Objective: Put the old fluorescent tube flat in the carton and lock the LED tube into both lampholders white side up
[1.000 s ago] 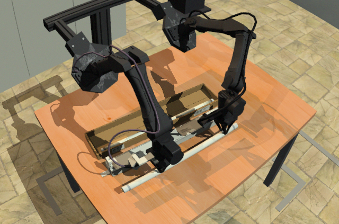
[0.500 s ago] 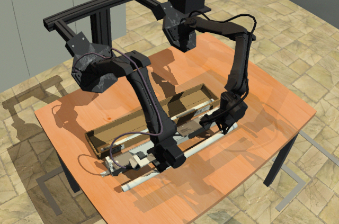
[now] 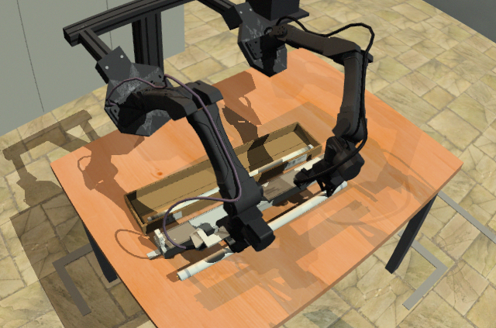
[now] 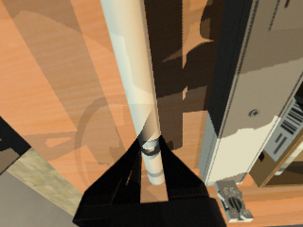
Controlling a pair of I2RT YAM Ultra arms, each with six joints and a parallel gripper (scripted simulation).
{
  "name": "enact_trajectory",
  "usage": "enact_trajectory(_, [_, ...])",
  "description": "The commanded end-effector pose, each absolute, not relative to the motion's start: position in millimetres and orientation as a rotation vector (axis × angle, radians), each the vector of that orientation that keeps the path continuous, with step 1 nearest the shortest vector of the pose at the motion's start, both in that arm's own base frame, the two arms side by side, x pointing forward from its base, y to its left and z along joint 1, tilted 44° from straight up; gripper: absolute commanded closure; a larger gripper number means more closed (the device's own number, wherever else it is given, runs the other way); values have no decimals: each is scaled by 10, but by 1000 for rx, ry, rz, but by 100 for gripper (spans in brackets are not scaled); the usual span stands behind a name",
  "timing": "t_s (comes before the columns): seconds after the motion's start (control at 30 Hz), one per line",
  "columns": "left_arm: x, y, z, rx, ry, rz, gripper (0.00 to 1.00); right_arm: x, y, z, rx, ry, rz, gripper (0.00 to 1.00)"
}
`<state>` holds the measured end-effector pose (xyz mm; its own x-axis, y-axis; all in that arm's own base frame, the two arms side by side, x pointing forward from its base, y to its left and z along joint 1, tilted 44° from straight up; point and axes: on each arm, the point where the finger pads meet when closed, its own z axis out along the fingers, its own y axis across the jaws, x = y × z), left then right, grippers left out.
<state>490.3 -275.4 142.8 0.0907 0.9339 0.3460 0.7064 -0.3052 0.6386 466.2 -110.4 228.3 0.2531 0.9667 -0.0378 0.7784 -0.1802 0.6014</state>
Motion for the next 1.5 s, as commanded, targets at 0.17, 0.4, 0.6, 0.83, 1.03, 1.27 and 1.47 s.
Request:
enact_trajectory(0.17, [4833, -2842, 1462, 2107, 1663, 965, 89, 4612, -1040, 2319, 2072, 1620, 459, 89])
enact_trajectory(0.4, [4835, -2808, 1455, 2137, 1710, 938, 89, 4600, -1067, 2311, 2109, 1637, 414, 89])
enact_trajectory(0.6, [4833, -2945, 1495, 2129, 1685, 930, 89, 4630, -1079, 2400, 2099, 1625, 432, 89])
enact_trajectory(0.83, [4823, -2951, 1463, 2136, 1686, 924, 89, 4647, -1076, 2378, 2104, 1631, 432, 89])
enact_trajectory(1.03, [4840, -2927, 1479, 2131, 1694, 923, 89, 4654, -1089, 2307, 2119, 1640, 417, 89])
enact_trajectory(1.27, [4861, -2857, 1547, 2112, 1705, 927, 89, 4617, -1086, 2310, 2119, 1639, 410, 89])
enact_trajectory(1.47, [4836, -2934, 1592, 2109, 1685, 923, 89, 4594, -1090, 2549, 2085, 1607, 456, 89])
